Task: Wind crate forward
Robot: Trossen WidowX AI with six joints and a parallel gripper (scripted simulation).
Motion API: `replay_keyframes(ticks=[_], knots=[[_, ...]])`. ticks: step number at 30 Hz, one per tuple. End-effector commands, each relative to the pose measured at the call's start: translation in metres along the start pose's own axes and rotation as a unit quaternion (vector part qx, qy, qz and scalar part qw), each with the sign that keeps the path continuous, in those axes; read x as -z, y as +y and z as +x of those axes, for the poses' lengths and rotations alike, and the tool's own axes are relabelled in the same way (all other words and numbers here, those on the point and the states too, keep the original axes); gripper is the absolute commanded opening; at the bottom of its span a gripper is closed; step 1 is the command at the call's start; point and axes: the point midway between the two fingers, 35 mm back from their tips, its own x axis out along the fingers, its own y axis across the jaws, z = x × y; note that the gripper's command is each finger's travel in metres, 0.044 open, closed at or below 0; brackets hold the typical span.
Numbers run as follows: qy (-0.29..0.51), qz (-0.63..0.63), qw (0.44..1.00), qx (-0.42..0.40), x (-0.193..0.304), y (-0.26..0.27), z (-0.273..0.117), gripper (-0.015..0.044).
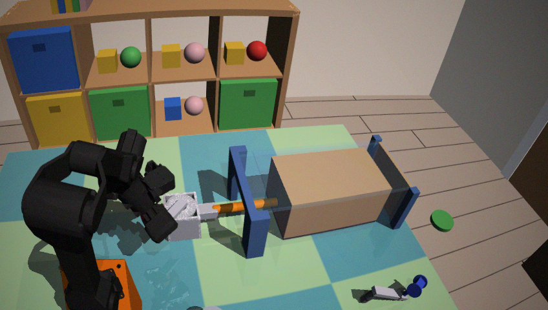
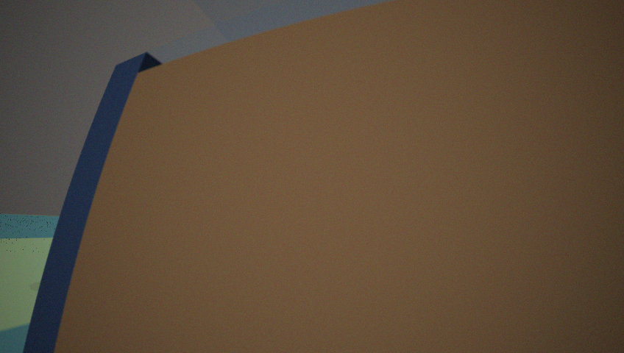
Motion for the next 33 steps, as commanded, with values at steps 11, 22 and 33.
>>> replay_keyframes(ticks=[11,22,33], knots=[[-0.007,0.003,1.0,0.018,-0.011,-0.024,0.007,0.0],[-0.007,0.003,1.0,0.018,-0.02,-0.034,0.011,0.0],[-0.007,0.003,1.0,0.019,-0.029,-0.043,0.015,0.0]])
